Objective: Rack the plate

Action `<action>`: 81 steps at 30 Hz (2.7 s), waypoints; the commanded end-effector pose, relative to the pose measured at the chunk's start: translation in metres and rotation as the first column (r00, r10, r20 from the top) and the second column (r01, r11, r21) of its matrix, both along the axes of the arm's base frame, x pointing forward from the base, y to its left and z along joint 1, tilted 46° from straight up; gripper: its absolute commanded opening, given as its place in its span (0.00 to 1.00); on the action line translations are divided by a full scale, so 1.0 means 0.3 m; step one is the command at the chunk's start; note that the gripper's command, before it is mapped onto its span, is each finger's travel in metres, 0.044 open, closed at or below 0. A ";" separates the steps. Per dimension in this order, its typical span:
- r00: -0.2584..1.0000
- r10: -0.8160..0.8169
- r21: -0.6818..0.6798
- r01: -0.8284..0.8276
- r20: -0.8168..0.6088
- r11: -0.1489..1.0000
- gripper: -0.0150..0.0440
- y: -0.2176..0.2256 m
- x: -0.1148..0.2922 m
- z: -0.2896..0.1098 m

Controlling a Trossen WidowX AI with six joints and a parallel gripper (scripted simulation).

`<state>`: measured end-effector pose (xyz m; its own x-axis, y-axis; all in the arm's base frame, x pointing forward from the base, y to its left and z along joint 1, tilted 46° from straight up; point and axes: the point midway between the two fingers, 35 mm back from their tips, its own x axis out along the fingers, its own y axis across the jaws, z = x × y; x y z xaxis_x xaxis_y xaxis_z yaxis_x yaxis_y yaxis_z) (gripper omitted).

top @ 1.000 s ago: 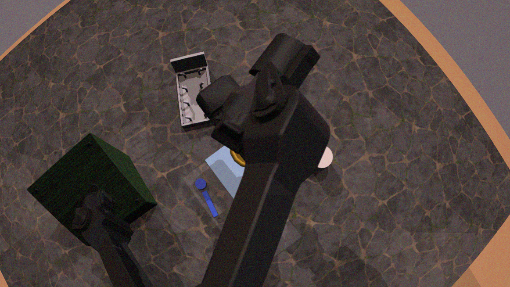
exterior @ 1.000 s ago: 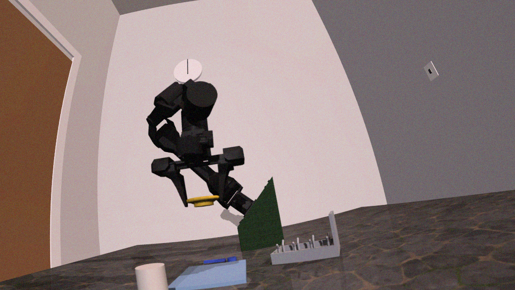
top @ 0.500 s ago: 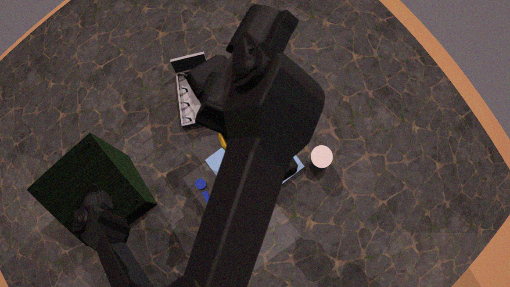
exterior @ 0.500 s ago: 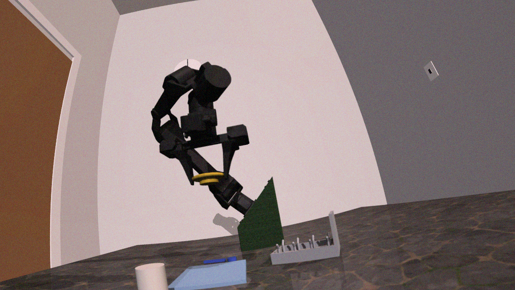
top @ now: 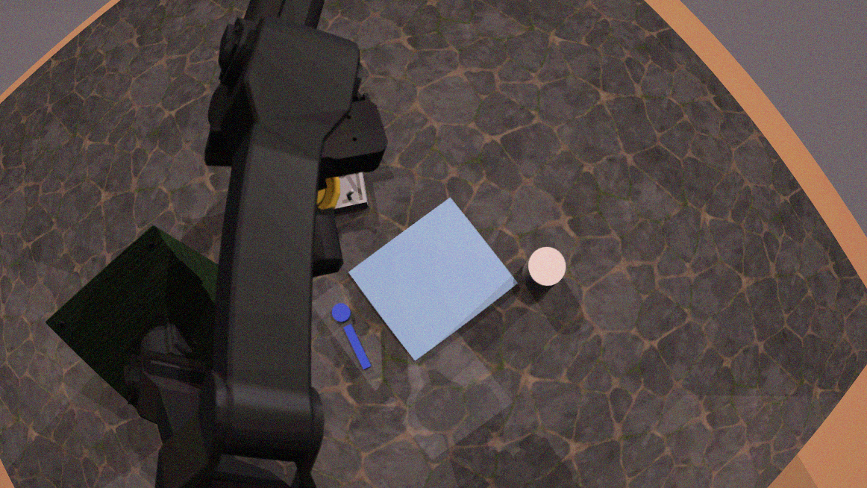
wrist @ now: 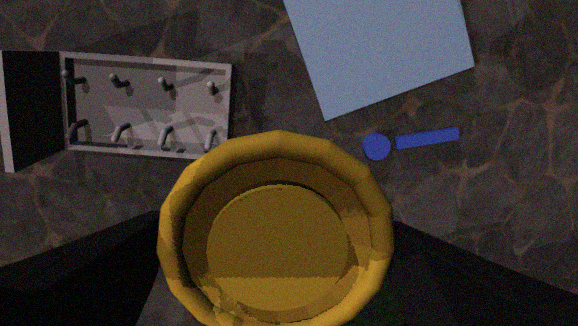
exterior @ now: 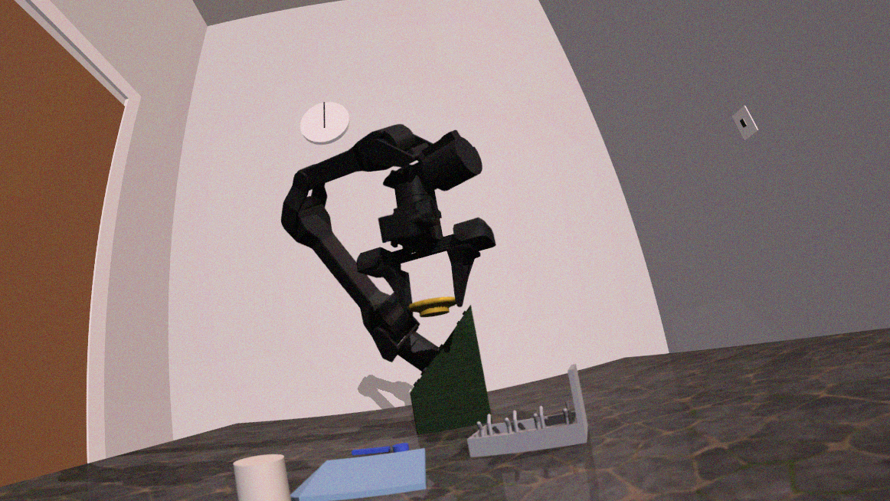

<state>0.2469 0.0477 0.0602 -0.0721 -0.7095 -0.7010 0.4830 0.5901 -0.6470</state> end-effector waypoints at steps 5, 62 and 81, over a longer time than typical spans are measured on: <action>0.998 -0.007 0.052 0.010 -0.060 0.999 0.25 -0.017 -0.016 -0.038; 0.663 0.738 0.846 -0.460 0.124 0.271 0.25 -0.190 -0.054 -0.348; 0.320 0.827 0.657 -0.750 0.462 -0.078 0.25 -0.247 -0.036 -0.368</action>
<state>0.2361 -0.0239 -0.0507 0.0625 0.3592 -0.9311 -0.6203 0.7449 0.2458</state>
